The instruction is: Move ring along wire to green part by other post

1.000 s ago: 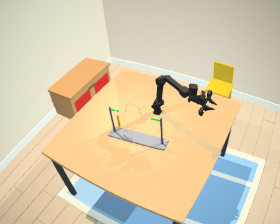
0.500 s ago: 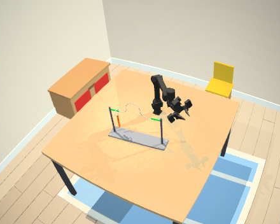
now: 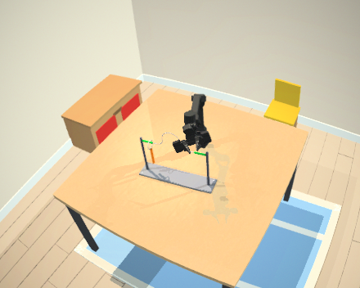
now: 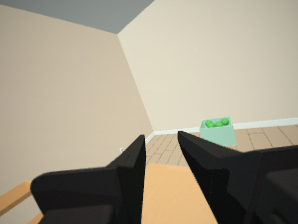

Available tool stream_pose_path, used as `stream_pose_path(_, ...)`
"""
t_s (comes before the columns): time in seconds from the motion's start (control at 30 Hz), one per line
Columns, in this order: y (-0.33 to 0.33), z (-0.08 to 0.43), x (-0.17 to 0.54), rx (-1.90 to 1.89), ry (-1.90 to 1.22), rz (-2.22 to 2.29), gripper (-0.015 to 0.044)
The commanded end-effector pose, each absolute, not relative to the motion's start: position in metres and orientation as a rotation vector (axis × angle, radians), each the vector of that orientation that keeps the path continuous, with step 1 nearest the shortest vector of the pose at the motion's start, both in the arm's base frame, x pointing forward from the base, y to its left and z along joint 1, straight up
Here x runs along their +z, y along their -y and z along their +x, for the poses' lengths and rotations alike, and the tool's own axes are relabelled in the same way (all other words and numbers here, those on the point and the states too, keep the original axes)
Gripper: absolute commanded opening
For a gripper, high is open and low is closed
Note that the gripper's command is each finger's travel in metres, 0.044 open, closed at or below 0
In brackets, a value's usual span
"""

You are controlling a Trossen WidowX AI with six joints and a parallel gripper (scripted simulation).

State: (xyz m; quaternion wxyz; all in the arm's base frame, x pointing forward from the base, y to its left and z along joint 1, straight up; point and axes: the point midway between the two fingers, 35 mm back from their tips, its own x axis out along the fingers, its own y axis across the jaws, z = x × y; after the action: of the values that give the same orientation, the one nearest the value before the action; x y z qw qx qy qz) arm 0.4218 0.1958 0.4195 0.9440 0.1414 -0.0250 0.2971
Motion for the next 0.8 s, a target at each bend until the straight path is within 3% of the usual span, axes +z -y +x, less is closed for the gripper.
stream_pose_path(0.0,-0.144,0.434,0.42,0.486,0.086,0.259,0.016)
stream_pose_path(0.3,-0.024,0.44,0.422,0.221,0.154,0.192,0.016)
stream_pose_path(0.77,0.148,0.417,0.364,-0.156,0.071,0.087,0.016)
